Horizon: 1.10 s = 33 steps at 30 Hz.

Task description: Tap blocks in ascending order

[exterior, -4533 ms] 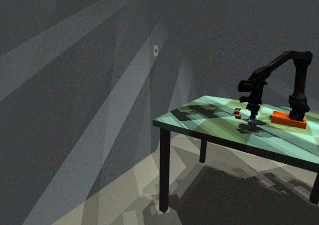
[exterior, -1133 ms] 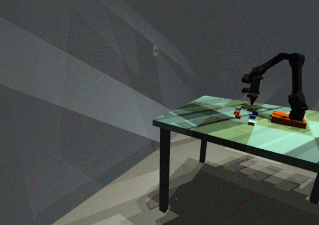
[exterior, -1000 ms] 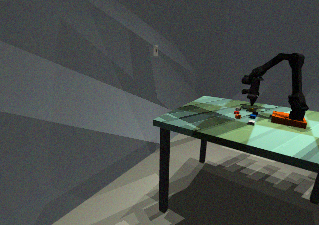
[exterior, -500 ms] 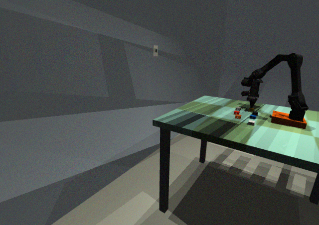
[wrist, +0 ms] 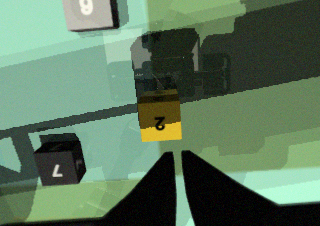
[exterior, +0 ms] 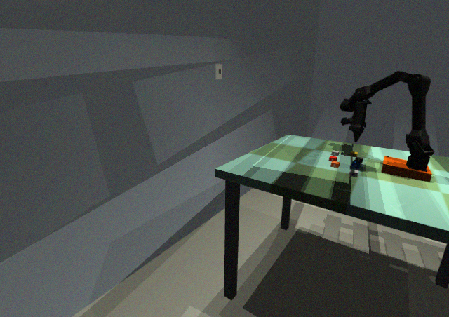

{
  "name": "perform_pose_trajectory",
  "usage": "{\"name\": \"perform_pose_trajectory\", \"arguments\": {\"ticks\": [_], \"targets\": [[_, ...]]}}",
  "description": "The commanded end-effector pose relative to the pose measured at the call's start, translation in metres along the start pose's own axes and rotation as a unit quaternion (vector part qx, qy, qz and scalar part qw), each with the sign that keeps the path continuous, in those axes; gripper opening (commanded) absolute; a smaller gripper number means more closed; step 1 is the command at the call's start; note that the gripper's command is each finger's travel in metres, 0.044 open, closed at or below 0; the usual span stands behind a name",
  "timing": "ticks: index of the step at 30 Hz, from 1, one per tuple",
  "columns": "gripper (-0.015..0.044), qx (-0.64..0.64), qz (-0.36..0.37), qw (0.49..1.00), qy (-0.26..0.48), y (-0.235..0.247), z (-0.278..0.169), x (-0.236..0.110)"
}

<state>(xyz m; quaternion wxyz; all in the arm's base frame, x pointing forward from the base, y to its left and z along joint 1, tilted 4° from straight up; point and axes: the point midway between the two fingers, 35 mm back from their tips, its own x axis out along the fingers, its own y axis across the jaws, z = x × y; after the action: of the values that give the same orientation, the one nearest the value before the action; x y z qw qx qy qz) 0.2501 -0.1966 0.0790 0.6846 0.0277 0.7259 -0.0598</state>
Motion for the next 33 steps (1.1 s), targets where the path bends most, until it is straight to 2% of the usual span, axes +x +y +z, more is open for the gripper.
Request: {"name": "perform_pose_trajectory", "arguments": {"ticks": [1, 8, 14, 21, 30, 33], "targets": [[0.002, 0.003, -0.007, 1.0, -0.01, 0.0, -0.001, -0.047], [0.002, 0.002, -0.007, 1.0, -0.011, 0.011, 0.001, -0.048], [0.002, 0.002, -0.002, 1.0, -0.012, 0.102, 0.0, -0.049], [0.002, 0.002, 0.001, 1.0, -0.009, 0.192, -0.033, -0.045], [0.002, 0.002, 0.001, 1.0, -0.009, 0.199, -0.037, -0.042], [0.002, 0.002, 0.001, 1.0, -0.009, 0.2, -0.034, -0.01]]}}
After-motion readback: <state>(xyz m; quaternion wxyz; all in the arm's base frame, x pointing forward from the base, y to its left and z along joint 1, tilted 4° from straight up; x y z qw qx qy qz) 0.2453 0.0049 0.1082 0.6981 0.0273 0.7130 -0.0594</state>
